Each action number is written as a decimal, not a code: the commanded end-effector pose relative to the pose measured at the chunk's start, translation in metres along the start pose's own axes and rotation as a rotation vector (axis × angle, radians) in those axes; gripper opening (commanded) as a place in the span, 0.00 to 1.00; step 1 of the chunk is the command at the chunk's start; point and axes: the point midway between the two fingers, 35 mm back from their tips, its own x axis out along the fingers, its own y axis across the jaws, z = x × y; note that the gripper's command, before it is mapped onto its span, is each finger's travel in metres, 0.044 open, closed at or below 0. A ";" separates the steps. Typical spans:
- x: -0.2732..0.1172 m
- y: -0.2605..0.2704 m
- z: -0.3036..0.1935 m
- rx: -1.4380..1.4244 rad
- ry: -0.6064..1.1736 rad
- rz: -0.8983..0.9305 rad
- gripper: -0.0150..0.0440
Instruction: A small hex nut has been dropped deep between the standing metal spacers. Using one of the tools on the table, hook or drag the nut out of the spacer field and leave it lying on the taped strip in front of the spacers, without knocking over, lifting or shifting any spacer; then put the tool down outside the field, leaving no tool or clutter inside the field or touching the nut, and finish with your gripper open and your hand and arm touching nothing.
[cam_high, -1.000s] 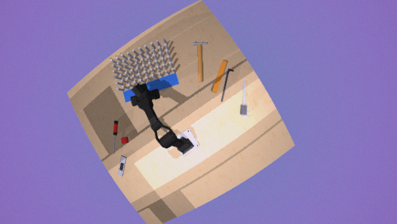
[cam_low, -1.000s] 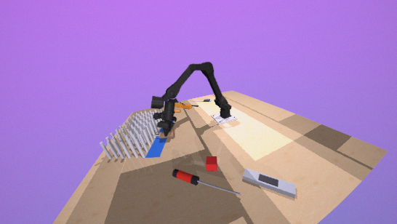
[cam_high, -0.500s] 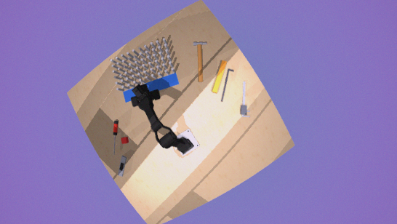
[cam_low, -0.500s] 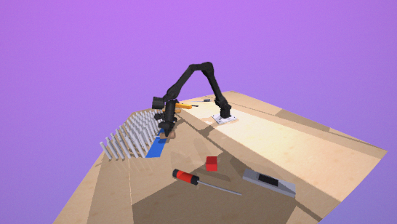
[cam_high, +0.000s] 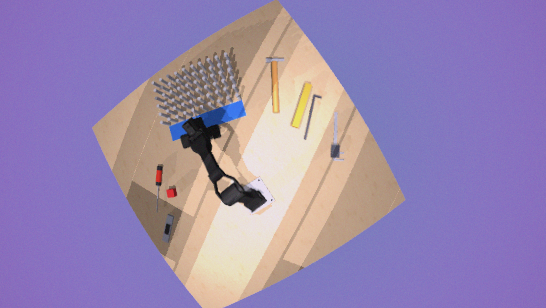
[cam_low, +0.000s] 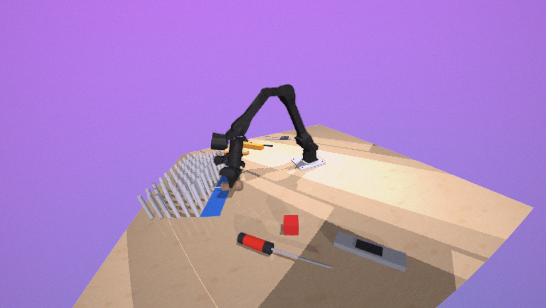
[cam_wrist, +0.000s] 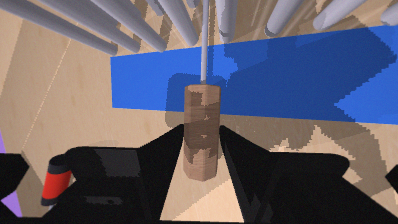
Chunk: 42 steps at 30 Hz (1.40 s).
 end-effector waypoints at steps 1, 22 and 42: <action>-0.001 0.001 -0.002 0.004 -0.004 0.003 0.25; -0.004 0.000 -0.013 0.006 -0.003 0.002 0.25; -0.007 -0.001 -0.024 0.007 -0.002 0.002 0.25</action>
